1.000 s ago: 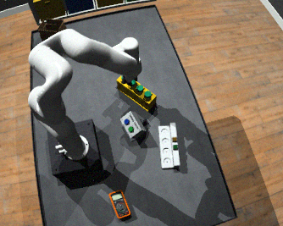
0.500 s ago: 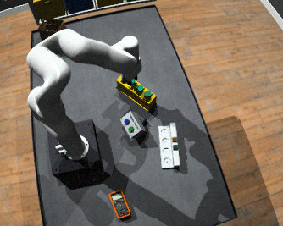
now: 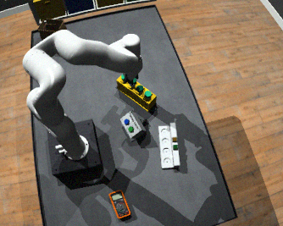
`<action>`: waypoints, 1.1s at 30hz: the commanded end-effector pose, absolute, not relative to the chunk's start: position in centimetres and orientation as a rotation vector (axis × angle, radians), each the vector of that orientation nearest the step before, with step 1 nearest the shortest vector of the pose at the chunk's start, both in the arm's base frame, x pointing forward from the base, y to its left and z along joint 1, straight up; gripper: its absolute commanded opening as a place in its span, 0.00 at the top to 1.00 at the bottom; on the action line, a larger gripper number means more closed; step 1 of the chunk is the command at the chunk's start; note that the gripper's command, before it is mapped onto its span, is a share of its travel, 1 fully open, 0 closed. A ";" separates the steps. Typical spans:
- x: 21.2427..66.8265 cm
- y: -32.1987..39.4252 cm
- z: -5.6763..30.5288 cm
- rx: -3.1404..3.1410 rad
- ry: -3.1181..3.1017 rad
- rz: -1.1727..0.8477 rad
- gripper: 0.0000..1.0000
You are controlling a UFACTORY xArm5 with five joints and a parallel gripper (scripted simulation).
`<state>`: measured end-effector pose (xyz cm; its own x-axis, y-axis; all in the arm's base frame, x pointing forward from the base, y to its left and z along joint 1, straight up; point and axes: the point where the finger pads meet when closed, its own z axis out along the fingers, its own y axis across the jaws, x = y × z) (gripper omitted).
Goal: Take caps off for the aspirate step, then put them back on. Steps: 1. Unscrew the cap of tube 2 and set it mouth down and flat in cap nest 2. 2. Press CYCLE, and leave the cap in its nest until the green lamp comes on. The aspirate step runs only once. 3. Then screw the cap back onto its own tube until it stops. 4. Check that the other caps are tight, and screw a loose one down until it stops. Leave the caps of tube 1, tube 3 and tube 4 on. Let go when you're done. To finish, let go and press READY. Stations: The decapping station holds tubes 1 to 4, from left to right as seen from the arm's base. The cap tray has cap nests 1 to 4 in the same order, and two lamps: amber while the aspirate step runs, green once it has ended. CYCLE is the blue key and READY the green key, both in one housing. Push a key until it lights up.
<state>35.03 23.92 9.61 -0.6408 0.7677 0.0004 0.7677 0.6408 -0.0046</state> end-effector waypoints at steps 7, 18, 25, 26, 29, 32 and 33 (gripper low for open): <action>36.5 18.9 9.8 -0.547 -3.097 0.002 1.00; 38.0 13.1 9.9 -0.355 -3.126 0.003 1.00; 39.2 8.7 9.9 -0.355 -3.126 0.004 1.00; 39.4 8.1 9.9 -0.355 -3.126 0.004 1.00; 39.6 7.2 9.9 -0.355 -3.126 0.004 1.00; 40.2 4.9 9.9 -0.355 -3.126 0.004 1.00; 40.3 4.4 9.9 -0.355 -3.126 0.005 1.00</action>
<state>39.41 7.09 9.79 -0.9741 0.2260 0.0003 0.2260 0.9741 -0.0002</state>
